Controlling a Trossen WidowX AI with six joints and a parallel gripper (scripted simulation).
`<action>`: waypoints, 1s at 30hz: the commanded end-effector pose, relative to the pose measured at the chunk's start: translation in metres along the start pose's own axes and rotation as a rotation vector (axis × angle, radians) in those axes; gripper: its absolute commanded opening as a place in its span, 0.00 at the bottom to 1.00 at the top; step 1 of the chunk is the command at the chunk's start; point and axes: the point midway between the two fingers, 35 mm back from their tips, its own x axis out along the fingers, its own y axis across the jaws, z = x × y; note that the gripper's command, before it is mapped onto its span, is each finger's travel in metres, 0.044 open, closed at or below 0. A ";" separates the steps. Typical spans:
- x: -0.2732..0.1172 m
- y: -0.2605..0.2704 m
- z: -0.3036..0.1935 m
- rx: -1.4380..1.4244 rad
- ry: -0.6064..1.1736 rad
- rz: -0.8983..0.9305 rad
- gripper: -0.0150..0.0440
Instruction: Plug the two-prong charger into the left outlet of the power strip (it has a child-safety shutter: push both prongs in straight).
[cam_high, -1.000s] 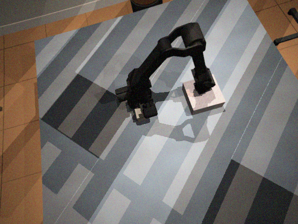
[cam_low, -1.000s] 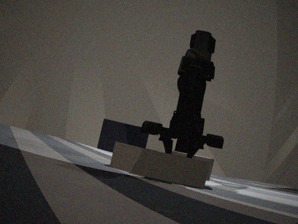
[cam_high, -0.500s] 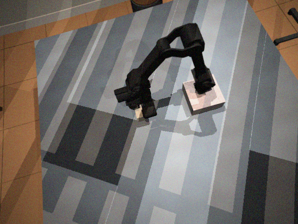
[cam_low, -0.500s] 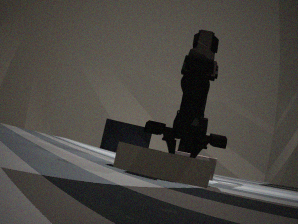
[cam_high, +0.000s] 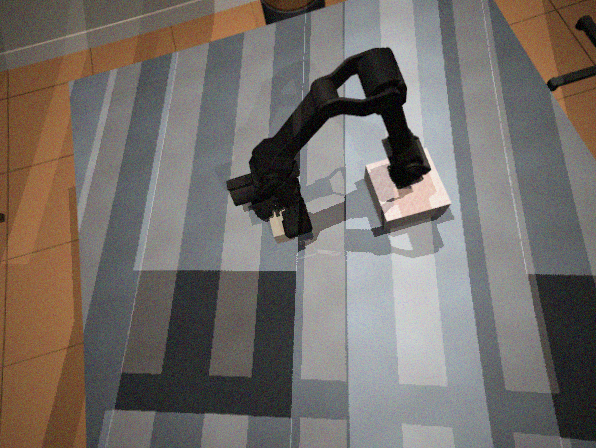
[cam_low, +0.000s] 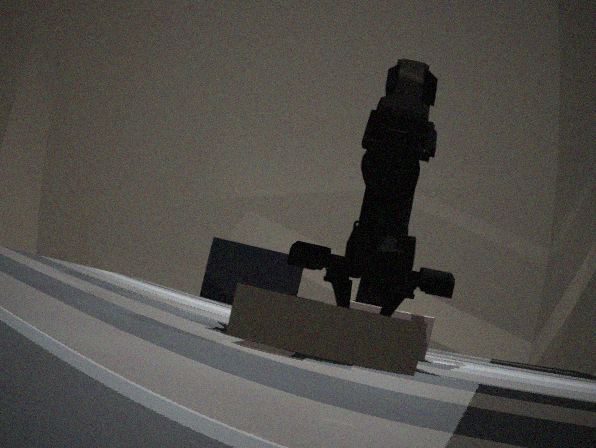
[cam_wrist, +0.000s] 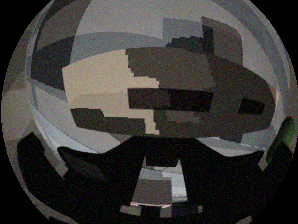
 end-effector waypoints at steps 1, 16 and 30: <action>0.000 0.000 0.011 -0.001 -0.035 0.001 0.25; 0.000 0.000 0.000 0.000 0.000 0.000 0.39; 0.000 0.000 0.000 0.000 0.000 0.000 1.00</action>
